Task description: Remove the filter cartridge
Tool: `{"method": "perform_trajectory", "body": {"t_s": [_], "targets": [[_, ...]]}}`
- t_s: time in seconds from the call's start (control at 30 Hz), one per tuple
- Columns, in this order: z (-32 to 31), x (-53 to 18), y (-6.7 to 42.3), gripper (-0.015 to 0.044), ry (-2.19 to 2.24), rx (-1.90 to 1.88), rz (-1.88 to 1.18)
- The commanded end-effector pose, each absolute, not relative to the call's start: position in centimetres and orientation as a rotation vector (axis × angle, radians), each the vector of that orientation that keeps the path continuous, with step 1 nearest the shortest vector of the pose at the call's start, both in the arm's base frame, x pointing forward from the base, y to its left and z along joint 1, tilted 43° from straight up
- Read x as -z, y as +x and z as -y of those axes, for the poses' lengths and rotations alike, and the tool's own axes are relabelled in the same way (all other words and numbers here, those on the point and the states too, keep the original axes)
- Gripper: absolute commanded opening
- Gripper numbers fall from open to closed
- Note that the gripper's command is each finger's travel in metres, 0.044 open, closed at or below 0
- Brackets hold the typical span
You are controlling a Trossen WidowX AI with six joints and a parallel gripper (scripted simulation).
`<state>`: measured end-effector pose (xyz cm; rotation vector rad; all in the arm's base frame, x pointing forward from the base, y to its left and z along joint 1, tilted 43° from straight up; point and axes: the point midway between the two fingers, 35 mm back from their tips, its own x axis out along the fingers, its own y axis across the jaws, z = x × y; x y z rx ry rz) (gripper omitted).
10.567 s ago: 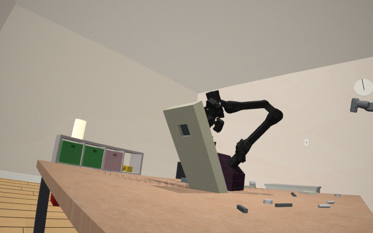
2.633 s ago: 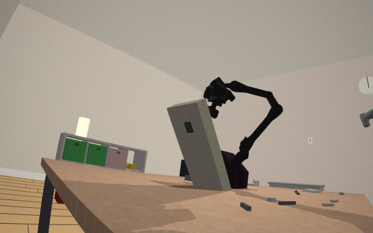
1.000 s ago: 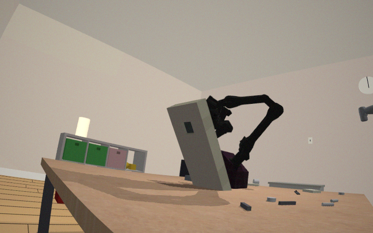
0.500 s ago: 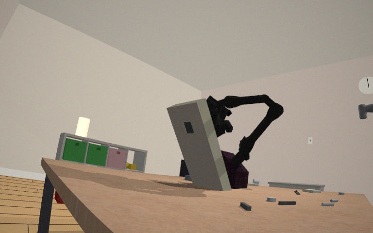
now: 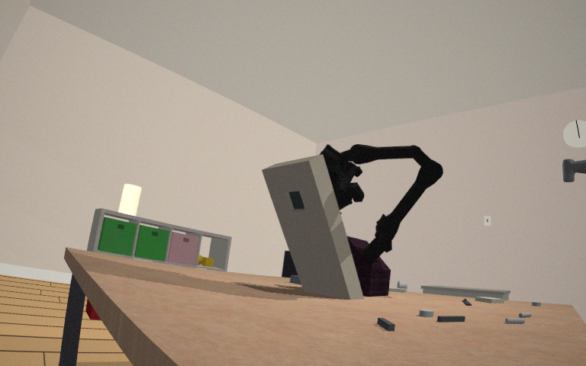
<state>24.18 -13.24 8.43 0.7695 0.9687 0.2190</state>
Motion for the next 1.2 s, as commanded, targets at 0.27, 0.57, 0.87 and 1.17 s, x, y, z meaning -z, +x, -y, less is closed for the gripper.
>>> {"method": "perform_trajectory", "body": {"t_s": [0.27, 0.57, 0.87, 1.17], "targets": [[16.4, -11.7, 22.1, 0.0, 0.765, -0.212, -0.966], [18.3, -14.7, 19.6, 0.0, 0.769, -0.218, -0.962], [21.1, -11.9, 19.4, 0.0, 0.766, -0.216, -0.963], [24.0, -8.2, 18.8, 0.0, 0.763, -0.216, -0.962]]}}
